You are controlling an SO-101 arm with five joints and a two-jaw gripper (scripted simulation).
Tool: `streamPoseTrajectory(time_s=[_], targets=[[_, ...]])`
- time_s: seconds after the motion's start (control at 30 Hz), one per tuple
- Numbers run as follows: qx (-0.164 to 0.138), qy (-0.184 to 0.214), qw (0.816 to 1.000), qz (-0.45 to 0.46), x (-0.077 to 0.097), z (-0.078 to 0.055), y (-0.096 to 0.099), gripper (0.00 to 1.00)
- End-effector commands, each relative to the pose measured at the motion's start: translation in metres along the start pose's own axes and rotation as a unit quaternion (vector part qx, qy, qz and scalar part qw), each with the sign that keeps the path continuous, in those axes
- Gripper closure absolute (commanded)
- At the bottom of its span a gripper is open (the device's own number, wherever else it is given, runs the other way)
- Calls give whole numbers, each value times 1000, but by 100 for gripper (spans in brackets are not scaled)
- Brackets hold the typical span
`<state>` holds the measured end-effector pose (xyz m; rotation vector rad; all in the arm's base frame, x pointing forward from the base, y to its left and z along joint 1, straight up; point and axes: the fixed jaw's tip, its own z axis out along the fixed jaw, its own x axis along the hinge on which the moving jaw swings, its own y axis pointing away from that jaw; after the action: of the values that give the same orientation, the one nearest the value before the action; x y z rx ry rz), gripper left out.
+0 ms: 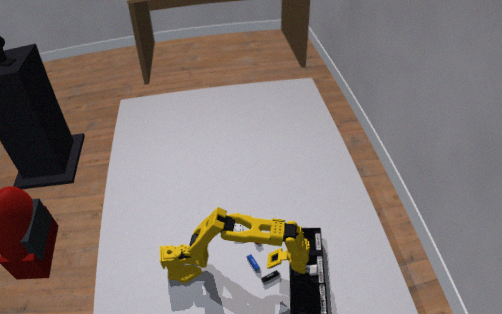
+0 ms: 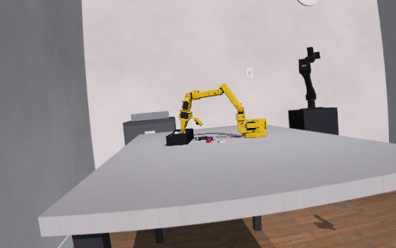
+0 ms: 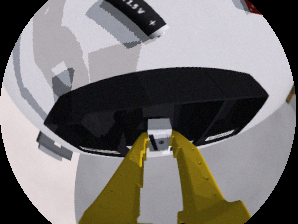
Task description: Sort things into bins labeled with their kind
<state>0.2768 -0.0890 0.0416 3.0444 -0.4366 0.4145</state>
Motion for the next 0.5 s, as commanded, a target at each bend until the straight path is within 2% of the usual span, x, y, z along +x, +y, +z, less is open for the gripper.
streamPoseTrajectory(time_s=[0.0, 0.47], targets=[[-1, 18, 1000, 1, 5, -5, 3, 99], [-1, 18, 1000, 1, 5, -5, 3, 90]])
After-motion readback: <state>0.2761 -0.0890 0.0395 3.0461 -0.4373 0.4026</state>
